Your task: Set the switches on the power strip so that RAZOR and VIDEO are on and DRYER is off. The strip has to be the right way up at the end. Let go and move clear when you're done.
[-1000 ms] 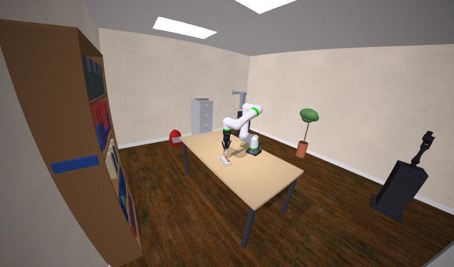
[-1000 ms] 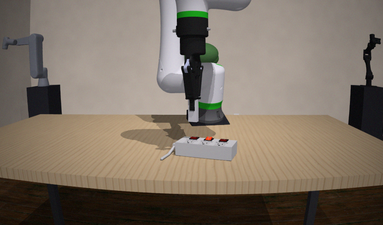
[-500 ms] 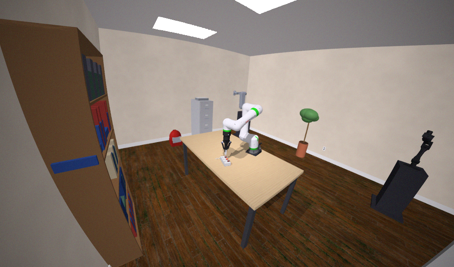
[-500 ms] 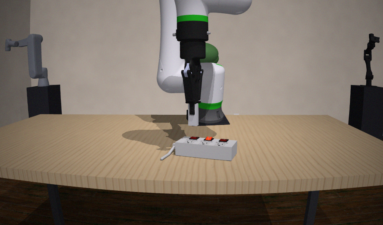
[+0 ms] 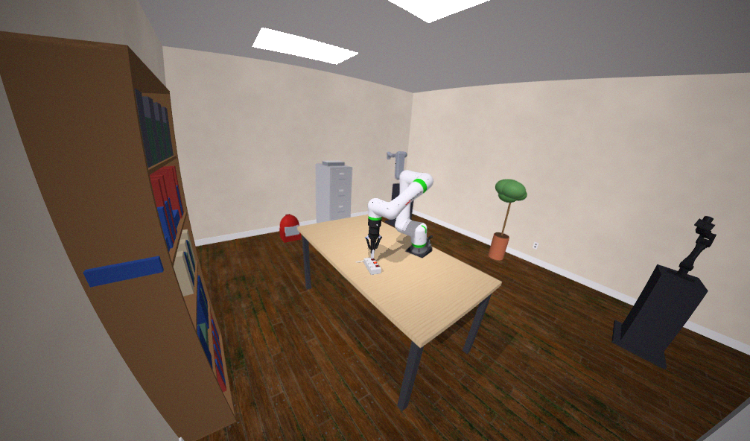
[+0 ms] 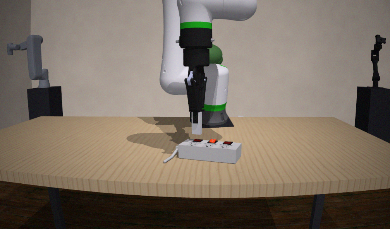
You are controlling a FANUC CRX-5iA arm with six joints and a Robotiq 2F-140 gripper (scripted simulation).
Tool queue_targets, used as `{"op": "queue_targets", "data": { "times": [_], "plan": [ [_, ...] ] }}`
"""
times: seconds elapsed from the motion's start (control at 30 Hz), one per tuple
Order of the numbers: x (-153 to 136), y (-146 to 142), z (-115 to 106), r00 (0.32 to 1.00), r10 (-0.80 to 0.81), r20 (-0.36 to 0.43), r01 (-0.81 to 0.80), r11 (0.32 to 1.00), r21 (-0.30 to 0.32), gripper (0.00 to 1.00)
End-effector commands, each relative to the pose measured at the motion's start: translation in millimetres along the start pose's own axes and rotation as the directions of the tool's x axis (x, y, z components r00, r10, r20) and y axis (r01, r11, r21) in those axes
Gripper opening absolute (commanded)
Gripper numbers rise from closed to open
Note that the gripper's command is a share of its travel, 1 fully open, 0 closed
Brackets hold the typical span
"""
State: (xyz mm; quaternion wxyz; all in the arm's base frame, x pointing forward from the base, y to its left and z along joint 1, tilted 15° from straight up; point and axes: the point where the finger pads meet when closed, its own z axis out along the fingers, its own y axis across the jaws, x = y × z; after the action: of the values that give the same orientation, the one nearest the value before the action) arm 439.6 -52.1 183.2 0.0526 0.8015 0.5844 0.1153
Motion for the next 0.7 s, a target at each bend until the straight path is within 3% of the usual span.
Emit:
{"op": "queue_targets", "data": {
  "times": [0.0, 0.67],
  "plan": [
    [0.0, 0.2, 1.2, 1.0, 0.0, 0.0, 0.0, 1.0, 0.0, 0.0],
    [0.0, 0.3, 11.3, 1.0, 0.0, 0.0, 0.0, 1.0, 0.0, 0.0]
  ]
}}
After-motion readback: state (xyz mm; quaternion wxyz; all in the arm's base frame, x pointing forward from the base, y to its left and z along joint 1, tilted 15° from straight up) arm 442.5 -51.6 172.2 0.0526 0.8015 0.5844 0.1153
